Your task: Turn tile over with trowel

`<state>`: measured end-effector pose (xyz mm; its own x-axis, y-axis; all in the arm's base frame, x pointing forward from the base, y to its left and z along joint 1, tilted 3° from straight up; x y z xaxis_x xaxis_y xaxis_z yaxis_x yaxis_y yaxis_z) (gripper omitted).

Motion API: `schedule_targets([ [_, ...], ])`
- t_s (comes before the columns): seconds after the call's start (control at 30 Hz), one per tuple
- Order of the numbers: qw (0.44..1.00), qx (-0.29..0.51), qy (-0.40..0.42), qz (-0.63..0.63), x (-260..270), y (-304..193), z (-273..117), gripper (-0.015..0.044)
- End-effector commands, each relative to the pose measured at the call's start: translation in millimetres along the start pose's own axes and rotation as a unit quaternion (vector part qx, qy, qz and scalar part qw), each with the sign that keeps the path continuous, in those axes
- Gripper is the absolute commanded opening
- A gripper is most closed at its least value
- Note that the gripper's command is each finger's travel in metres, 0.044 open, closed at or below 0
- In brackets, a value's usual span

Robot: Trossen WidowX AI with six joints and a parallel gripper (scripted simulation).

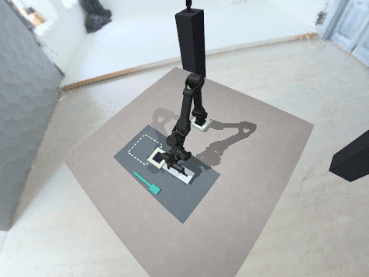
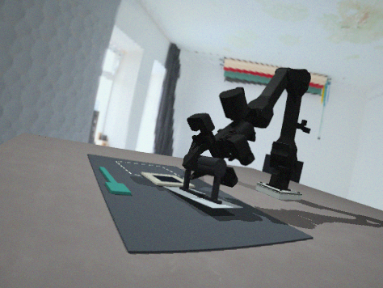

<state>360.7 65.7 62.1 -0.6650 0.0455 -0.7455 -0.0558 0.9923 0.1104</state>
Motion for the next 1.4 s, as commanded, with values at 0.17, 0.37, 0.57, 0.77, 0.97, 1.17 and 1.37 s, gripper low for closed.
schedule_targets([
  [0.17,1.0,0.004,-0.002,0.003,-2.0,-18.8,-1.3,0.0],
  [0.37,1.0,0.005,-0.002,0.002,-2.6,-28.6,-2.4,0.0],
  [0.57,1.0,0.005,-0.003,0.001,-2.9,-35.9,-3.4,0.0],
  [0.77,1.0,0.011,-0.003,-0.006,-4.4,-34.1,-4.6,0.0],
  [0.97,0.999,0.036,-0.003,-0.036,-13.5,-29.2,-12.1,0.0],
  [1.17,0.999,0.038,-0.003,-0.038,-24.4,-33.3,-21.4,0.0],
  [1.37,0.999,0.038,-0.003,-0.039,-32.4,-39.2,-28.1,0.0],
])
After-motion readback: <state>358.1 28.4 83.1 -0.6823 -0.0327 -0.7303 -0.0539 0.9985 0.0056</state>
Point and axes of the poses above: the point midway between the two fingers, 35 mm back from their tips, its own z axis out along the fingers, its own x axis across the jaws, y = z × x, the point moved 2 cm from there along -z, back along the fingers
